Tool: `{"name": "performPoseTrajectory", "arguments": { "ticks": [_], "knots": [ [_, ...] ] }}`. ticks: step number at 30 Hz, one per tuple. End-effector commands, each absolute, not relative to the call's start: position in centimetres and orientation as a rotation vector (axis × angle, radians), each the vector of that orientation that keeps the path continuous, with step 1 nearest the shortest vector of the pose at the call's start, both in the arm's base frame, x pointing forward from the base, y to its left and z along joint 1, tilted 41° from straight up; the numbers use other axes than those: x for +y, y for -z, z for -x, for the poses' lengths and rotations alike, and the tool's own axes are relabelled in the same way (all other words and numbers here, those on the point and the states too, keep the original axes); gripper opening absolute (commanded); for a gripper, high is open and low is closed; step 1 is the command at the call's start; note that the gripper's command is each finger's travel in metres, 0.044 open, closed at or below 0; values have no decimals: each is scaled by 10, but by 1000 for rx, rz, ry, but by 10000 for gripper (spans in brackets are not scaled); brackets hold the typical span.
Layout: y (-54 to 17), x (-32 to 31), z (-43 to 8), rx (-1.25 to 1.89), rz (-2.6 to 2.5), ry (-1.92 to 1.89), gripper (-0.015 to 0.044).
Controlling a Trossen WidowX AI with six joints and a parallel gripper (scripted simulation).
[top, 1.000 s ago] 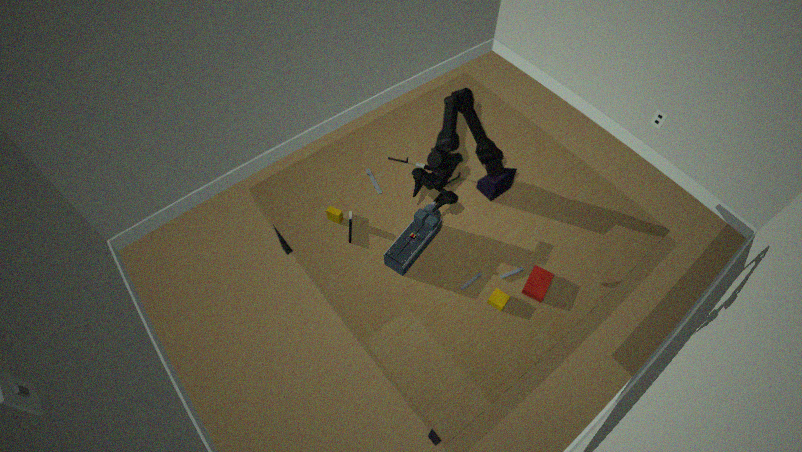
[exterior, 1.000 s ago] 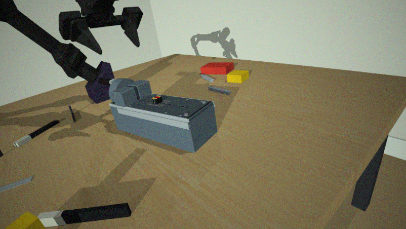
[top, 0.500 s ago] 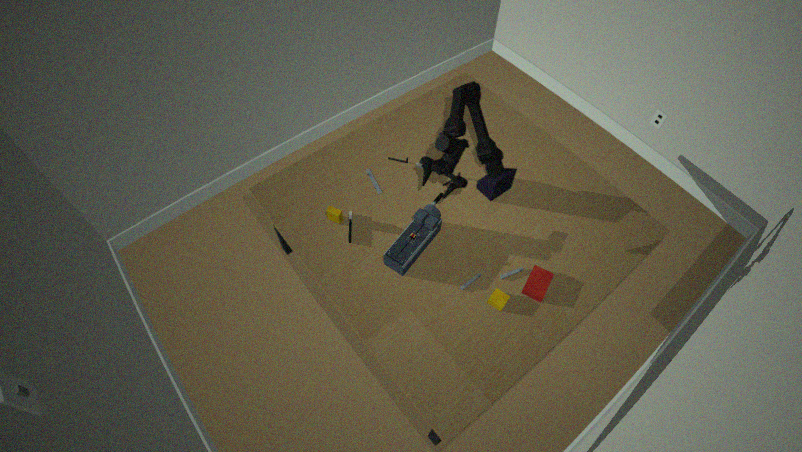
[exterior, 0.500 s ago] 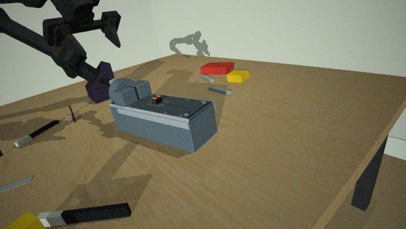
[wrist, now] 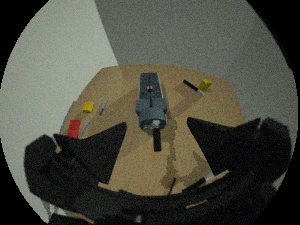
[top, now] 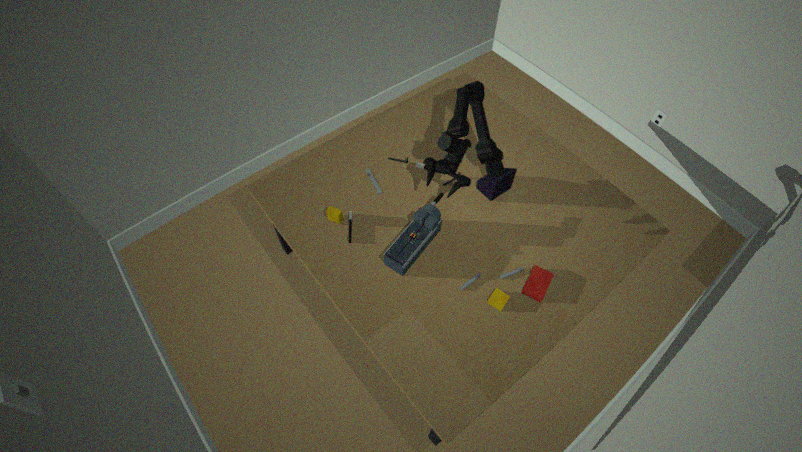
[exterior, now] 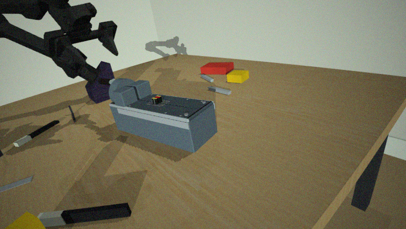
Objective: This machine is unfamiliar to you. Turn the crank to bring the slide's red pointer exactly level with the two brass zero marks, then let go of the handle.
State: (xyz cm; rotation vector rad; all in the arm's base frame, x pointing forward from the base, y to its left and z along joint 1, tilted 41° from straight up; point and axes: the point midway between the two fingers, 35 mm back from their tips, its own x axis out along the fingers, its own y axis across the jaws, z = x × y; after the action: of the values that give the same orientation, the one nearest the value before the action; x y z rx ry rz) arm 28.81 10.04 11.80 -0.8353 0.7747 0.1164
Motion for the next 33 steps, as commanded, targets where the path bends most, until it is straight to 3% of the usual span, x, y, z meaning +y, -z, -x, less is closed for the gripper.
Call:
{"name": "performPoseTrajectory", "arguments": {
  "ticks": [1,33],
  "knots": [
    [-107,89,-288,770,833,-118,440],
    [-67,56,-295,770,834,-117,440]
  ]
}}
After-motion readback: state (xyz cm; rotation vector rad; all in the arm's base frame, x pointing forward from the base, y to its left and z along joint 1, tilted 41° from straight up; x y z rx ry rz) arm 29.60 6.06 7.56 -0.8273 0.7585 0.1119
